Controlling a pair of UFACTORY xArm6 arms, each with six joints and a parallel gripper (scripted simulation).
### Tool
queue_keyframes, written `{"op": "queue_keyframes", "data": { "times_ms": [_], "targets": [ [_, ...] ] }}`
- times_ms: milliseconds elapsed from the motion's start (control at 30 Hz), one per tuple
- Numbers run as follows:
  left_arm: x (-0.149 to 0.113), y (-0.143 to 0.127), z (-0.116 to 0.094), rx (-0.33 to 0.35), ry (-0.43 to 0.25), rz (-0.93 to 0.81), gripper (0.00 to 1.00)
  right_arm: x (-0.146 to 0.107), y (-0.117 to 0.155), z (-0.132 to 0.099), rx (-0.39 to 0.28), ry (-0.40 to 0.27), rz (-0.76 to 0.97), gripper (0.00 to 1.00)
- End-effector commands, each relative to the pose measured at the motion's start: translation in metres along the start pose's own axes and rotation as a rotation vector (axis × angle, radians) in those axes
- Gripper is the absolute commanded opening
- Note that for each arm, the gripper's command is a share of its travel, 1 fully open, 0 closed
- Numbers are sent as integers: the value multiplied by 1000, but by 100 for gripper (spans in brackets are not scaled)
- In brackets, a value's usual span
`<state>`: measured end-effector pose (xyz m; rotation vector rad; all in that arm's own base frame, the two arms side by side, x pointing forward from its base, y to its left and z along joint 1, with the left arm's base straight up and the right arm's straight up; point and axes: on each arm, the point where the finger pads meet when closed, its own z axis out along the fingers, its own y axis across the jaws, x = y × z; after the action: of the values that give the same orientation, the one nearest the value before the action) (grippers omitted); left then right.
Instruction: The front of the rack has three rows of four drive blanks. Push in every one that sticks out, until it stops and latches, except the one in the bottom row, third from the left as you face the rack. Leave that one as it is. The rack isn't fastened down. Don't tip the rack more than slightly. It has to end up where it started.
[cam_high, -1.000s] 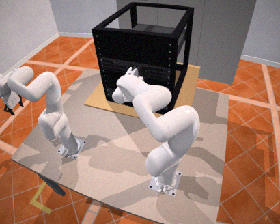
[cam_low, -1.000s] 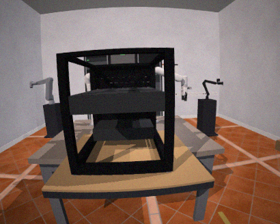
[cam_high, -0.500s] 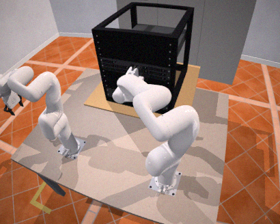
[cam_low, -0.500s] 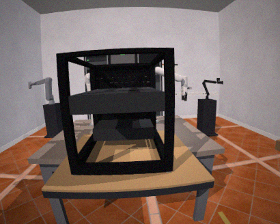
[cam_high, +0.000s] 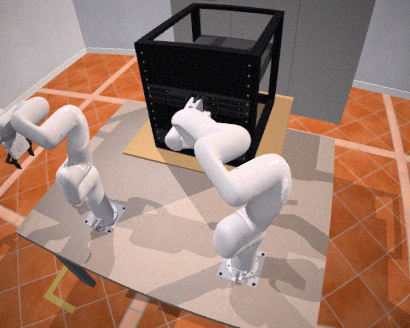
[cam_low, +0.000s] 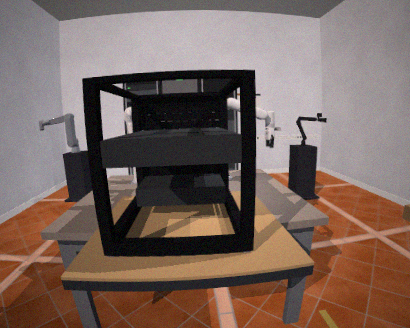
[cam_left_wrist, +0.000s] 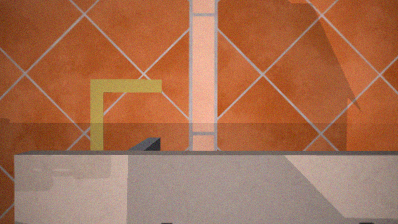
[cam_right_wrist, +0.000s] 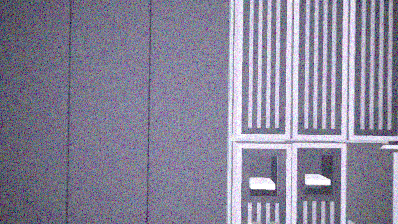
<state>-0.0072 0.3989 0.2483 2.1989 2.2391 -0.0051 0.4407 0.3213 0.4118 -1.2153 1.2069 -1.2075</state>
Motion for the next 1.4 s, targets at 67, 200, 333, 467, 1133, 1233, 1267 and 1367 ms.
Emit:
{"op": "queue_keyframes", "data": {
  "times_ms": [67, 200, 333, 467, 1133, 1233, 1267, 1367],
  "targets": [
    [1, 0, -2, 0, 5, 0, 100, 0, -2, 0, 3, 0, 3, 0],
    [1, 0, -2, 0, 5, 0, 100, 0, -2, 0, 3, 0, 3, 0],
    [1, 0, -2, 0, 5, 0, 100, 0, -2, 2, 3, 0, 3, 0],
    [1, 0, -2, 0, 5, 0, 100, 0, -2, 3, 3, 0, 3, 0],
    [1, 0, -2, 0, 5, 0, 100, 0, -2, -17, 3, 0, 3, 0],
    [1, 0, -2, 0, 5, 0, 100, 0, -2, -28, 3, 0, 3, 0],
    [1, 0, -2, 0, 5, 0, 100, 0, -2, -33, 3, 0, 3, 0],
    [1, 0, -2, 0, 5, 0, 100, 0, -2, -52, 3, 0, 3, 0]
  ]
}}
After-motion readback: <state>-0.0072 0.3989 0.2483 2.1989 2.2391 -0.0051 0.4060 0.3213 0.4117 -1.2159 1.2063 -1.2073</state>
